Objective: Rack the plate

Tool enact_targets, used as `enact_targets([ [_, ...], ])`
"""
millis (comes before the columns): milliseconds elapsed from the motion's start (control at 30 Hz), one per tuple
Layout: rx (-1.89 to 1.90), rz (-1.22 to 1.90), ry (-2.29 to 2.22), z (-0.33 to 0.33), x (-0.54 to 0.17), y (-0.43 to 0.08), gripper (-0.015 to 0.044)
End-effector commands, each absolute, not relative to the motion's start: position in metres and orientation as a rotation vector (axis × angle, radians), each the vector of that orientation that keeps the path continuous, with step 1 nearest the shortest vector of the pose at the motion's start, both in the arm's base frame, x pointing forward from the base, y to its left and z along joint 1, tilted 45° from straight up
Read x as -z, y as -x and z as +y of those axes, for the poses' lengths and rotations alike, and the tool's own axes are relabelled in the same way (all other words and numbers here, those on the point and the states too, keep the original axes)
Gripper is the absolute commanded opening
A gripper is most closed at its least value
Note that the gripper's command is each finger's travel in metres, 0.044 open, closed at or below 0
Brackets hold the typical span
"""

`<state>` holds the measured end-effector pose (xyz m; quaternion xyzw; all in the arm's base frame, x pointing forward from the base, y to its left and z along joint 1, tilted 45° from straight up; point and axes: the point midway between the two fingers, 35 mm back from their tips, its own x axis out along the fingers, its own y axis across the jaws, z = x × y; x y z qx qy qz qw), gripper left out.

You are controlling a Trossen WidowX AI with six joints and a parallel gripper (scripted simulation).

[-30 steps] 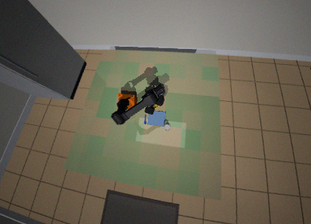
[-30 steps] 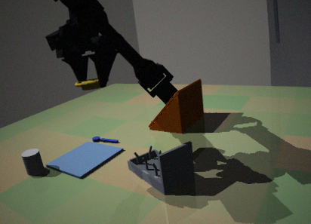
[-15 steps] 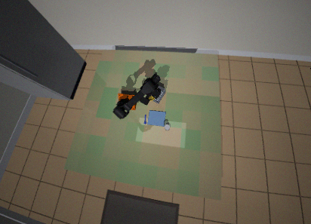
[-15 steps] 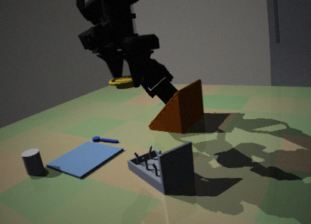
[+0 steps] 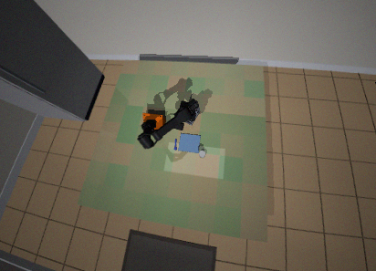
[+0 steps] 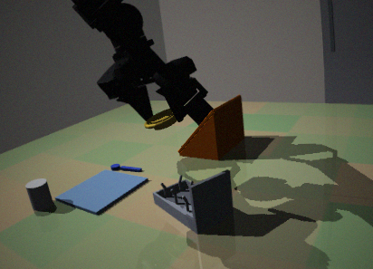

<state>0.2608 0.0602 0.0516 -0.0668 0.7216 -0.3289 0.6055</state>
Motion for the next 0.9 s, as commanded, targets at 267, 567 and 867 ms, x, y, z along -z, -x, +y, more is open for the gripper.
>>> enact_targets([
  [267,0.44,1.831,0.085,0.046,-0.028,-0.255,0.0],
  [567,0.172,1.865,0.037,0.037,-0.014,-0.252,0.0],
  [867,-0.097,1.822,0.006,0.03,-0.002,-0.252,0.0],
])
